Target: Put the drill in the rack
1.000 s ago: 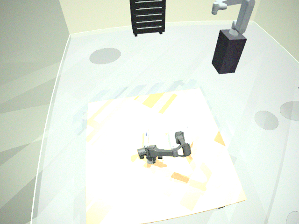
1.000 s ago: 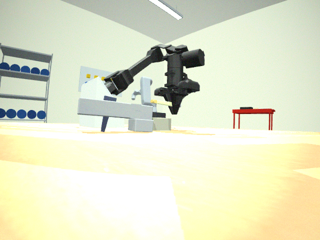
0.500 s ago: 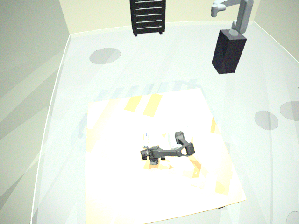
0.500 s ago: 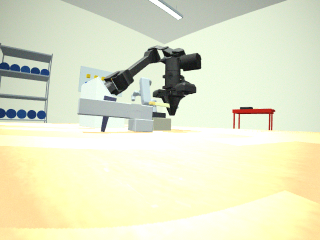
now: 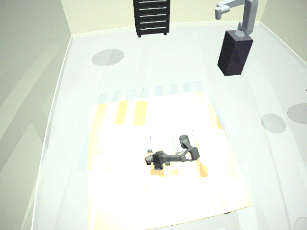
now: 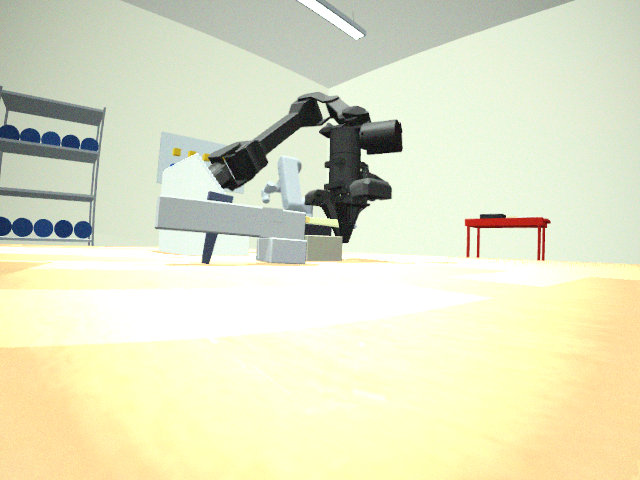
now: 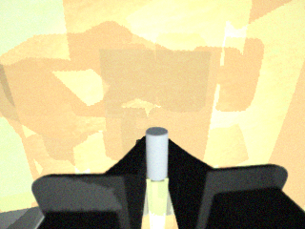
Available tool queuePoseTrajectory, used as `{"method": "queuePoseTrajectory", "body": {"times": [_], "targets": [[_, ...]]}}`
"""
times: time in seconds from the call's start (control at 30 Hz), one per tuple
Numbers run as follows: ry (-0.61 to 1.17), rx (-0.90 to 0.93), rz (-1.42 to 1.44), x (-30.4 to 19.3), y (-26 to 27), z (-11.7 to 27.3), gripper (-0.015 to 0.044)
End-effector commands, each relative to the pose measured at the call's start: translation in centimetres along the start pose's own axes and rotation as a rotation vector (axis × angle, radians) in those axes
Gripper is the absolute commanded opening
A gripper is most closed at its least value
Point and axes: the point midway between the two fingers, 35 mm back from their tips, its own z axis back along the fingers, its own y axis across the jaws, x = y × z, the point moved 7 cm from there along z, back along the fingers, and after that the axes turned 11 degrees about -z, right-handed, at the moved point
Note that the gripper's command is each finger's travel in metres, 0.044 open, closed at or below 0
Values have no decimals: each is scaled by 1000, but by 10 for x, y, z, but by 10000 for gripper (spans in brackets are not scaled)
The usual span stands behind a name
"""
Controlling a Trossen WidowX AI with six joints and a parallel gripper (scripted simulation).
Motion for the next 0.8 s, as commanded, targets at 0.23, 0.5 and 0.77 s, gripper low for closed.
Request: {"method": "queuePoseTrajectory", "body": {"times": [0.23, 0.5, 0.77], "targets": [[4, -3, -4, 0, 0, -13, 0], [4, -3, -4, 0, 0, -23, 0], [-3, -1, -2, 1, 0, -23, 105]]}}
